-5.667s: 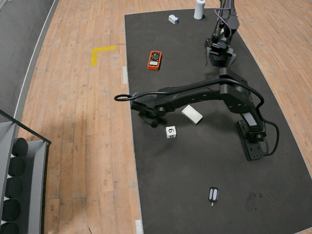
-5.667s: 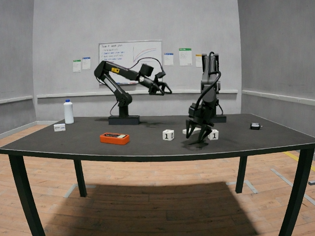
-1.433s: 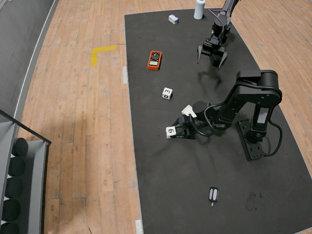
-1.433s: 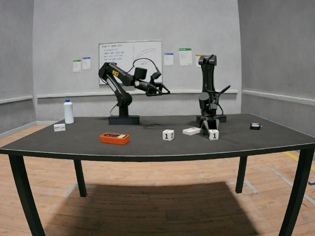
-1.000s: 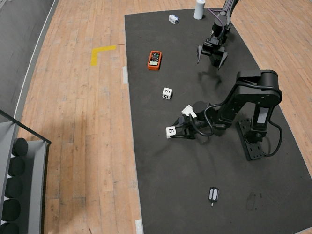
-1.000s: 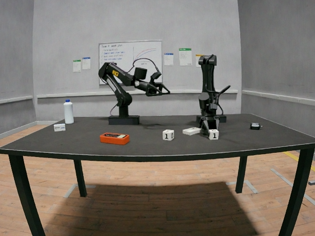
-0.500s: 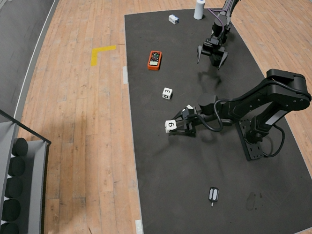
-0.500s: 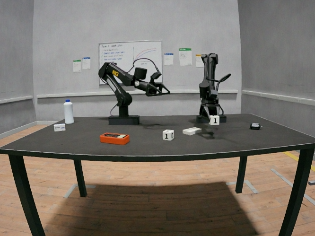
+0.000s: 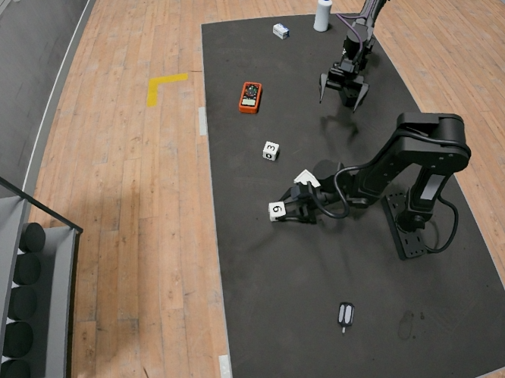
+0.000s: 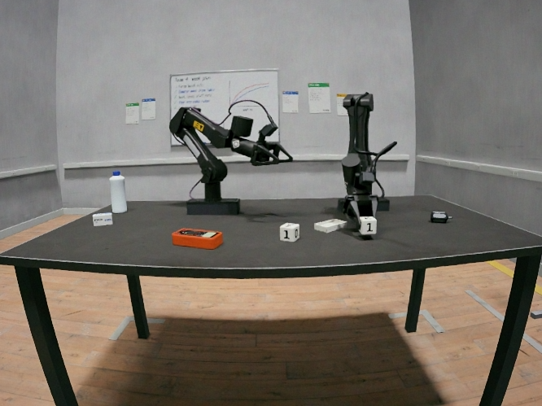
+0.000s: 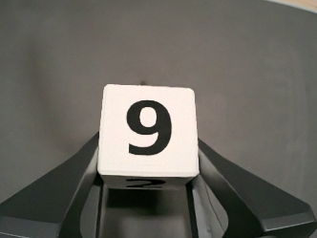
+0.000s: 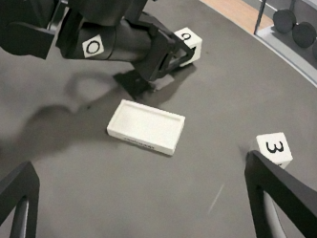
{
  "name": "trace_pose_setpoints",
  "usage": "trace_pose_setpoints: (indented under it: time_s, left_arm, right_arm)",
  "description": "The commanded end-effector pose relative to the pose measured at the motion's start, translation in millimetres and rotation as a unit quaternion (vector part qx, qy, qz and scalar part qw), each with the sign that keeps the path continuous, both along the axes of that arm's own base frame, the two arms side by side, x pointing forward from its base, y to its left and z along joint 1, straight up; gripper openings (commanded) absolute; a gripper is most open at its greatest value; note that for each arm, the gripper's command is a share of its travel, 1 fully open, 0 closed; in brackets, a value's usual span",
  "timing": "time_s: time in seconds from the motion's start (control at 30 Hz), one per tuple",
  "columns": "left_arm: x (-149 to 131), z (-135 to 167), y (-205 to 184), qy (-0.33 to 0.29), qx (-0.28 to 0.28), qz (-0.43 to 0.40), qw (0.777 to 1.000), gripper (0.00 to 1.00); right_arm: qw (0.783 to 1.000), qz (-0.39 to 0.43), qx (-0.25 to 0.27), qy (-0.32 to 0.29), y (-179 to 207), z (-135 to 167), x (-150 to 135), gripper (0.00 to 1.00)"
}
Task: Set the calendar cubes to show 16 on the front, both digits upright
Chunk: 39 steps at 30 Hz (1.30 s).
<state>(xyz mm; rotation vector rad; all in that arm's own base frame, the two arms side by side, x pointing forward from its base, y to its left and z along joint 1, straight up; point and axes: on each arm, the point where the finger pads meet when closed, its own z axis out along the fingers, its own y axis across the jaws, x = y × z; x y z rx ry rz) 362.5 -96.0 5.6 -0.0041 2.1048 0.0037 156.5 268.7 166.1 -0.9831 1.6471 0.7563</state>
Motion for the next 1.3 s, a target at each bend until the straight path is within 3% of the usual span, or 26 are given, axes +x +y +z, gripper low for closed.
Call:
trace_pose_setpoints:
  time_s: [0.0, 0.2, 0.33, 0.47, 0.6, 0.67, 1.0, 1.17, 1.23, 1.27]
  left_arm:
    - [2, 7, -1, -0.028, -0.010, -0.001, 1.000, 0.35]
    - [2, 4, 1, -0.018, 0.005, -0.001, 1.000, 0.35]
    - [1, -16, 0, 0.037, 0.074, -0.027, 0.996, 0.35]
    - [18, -20, -8, 0.077, 0.149, -0.062, 0.984, 0.35]
    - [35, -15, -16, 0.100, 0.199, -0.091, 0.971, 0.35]
    - [35, -15, -16, 0.100, 0.199, -0.091, 0.971, 0.35]
    - [61, 3, -30, 0.177, 0.322, -0.176, 0.913, 0.35]
    - [65, 11, -35, 0.219, 0.370, -0.224, 0.875, 0.35]
    - [65, 11, -35, 0.219, 0.370, -0.224, 0.875, 0.35]
    - [63, 10, -36, 0.233, 0.380, -0.240, 0.862, 0.35]
  right_arm:
    - [1.000, -0.002, 0.005, -0.006, 1, 5, 3, 1.00]
    - [1.000, -0.002, 0.005, -0.006, 1, 5, 3, 1.00]
    - [1.000, -0.002, 0.005, -0.006, 1, 5, 3, 1.00]
    - [1.000, -0.002, 0.005, -0.006, 1, 5, 3, 1.00]
    - [1.000, -0.002, 0.005, -0.006, 1, 5, 3, 1.00]
    - [1.000, -0.002, 0.005, -0.006, 1, 5, 3, 1.00]
    - [1.000, -0.002, 0.005, -0.006, 1, 5, 3, 1.00]
    - [1.000, -0.002, 0.005, -0.006, 1, 5, 3, 1.00]
    - [1.000, -0.002, 0.005, -0.006, 1, 5, 3, 1.00]
    - [1.000, -0.002, 0.005, -0.006, 1, 5, 3, 1.00]
